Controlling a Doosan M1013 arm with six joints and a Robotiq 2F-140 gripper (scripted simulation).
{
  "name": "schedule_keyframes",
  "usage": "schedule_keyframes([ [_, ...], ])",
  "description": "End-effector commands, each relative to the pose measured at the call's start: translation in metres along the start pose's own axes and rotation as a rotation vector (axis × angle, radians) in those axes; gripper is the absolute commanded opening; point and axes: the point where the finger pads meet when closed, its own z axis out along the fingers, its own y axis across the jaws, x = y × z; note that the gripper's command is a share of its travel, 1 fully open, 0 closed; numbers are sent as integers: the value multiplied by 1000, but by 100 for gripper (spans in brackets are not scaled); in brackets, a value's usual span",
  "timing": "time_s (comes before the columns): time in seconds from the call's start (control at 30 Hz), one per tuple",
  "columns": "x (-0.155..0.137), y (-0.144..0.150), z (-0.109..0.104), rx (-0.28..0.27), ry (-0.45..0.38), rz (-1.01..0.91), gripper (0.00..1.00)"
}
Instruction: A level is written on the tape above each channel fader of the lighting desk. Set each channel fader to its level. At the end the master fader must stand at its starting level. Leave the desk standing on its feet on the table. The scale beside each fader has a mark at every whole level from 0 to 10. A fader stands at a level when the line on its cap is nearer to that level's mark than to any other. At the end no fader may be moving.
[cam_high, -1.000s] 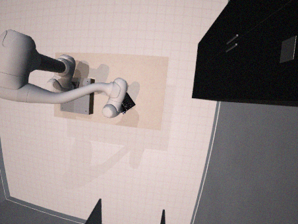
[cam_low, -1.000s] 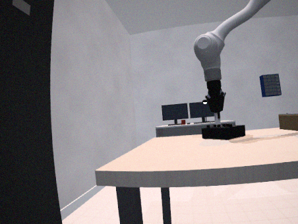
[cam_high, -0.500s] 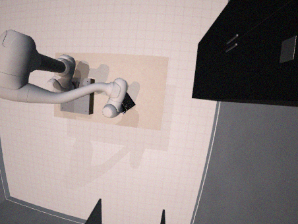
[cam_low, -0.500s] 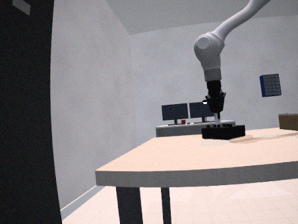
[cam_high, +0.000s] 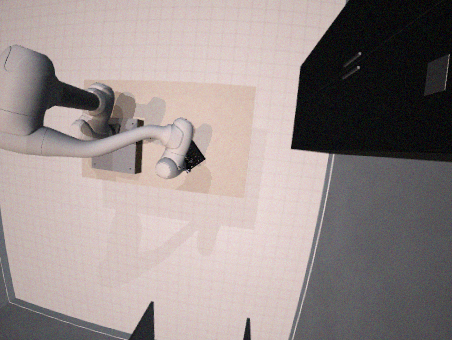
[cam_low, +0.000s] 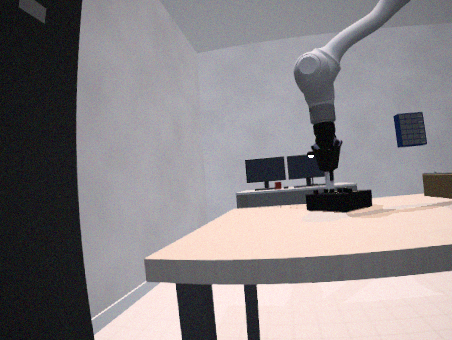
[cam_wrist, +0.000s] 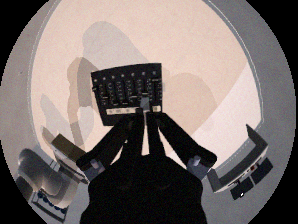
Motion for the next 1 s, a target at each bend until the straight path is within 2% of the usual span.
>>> schedule_keyframes([
  [0.0,0,0,0,0,0,0,0],
  [0.97,14,0,0,0,0,0,0],
])
